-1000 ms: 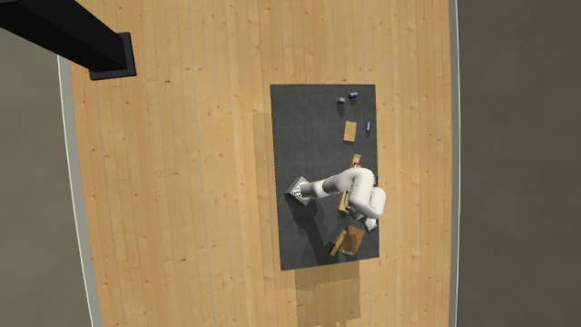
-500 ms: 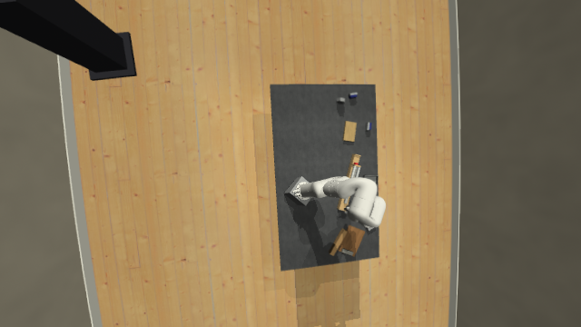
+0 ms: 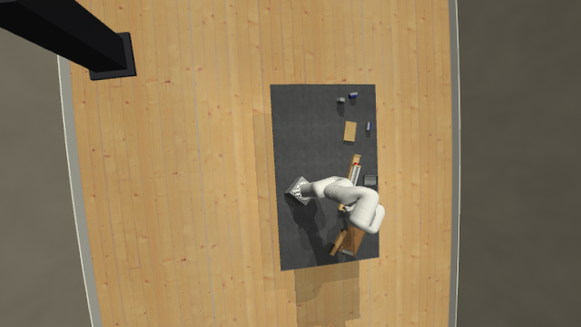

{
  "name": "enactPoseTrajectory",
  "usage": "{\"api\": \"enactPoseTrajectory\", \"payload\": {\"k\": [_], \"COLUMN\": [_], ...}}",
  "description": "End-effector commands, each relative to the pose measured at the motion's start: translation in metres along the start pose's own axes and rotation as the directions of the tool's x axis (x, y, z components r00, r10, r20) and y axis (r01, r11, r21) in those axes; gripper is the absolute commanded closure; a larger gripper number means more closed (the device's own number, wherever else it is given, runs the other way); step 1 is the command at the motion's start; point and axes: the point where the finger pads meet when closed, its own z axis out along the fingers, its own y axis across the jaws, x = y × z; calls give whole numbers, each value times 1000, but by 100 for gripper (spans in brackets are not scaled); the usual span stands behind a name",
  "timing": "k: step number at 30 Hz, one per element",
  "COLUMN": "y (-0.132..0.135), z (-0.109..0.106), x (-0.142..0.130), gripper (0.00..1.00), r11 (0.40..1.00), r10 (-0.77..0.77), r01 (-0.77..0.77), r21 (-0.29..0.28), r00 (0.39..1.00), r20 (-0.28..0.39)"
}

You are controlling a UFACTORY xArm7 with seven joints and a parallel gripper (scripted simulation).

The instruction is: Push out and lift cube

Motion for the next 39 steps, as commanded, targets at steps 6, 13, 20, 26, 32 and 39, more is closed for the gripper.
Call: {"api": "enactPoseTrajectory", "payload": {"k": [6, 13, 20, 26, 32, 39], "y": [1, 1, 1, 1, 1, 1], "z": [11, 24, 25, 25, 25, 25], "x": [-1, -1, 2, 6, 12, 19], "gripper": [100, 100, 100, 100, 100, 100], "r11": [1000, 1000, 1000, 1000, 1000, 1000], "r10": [1, 1, 1, 1, 1, 1], "r01": [-1, -1, -1, -1, -1, -1], "r21": [-1, -1, -1, -1, -1, -1], "r00": [1000, 1000, 1000, 1000, 1000, 1000], "r20": [3, 3, 3, 3, 3, 3]}}
